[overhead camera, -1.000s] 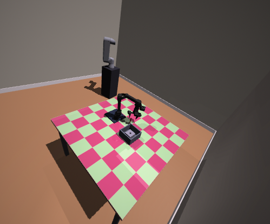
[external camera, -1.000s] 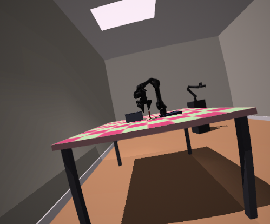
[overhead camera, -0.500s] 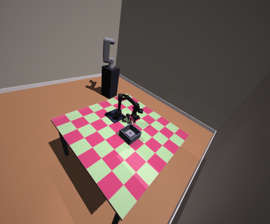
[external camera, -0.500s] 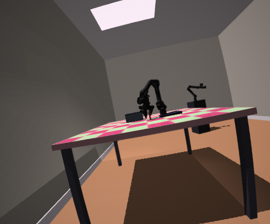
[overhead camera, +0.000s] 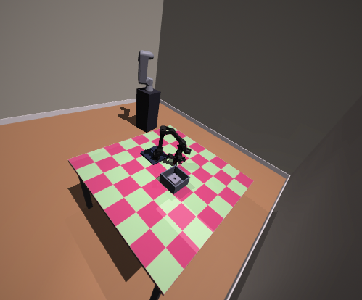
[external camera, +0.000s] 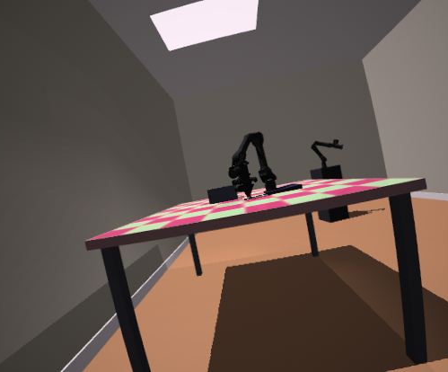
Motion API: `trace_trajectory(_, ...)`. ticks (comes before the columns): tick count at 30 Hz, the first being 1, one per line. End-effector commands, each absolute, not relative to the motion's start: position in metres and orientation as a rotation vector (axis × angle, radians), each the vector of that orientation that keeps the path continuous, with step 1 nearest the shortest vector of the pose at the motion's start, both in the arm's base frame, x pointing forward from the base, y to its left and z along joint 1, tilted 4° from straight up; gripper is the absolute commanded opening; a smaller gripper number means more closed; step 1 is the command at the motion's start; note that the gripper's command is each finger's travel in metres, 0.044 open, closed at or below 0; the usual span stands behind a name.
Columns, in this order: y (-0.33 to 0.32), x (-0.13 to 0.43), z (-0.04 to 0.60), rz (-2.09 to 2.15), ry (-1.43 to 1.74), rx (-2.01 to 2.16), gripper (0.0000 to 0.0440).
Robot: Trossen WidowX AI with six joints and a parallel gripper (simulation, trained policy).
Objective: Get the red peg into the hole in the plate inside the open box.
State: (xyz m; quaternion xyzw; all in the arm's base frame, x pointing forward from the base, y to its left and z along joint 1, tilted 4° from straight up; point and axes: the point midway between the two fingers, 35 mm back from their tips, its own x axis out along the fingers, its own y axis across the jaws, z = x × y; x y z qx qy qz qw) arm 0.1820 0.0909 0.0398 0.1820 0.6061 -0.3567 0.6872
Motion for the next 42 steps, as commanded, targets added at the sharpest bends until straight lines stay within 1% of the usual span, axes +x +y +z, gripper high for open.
trace_trajectory(1,0.086,0.182,0.042,-0.81,1.361,0.379,0.0)
trace_trajectory(10,0.067,0.192,0.089,-0.805,1.27,0.334,0.0)
trace_trajectory(20,0.044,0.209,0.144,-0.84,1.144,0.398,0.0003)
trace_trajectory(31,0.008,0.235,0.168,-0.936,1.015,0.514,0.0)
trace_trajectory(42,-0.032,0.264,0.171,-1.009,0.929,0.589,0.0)
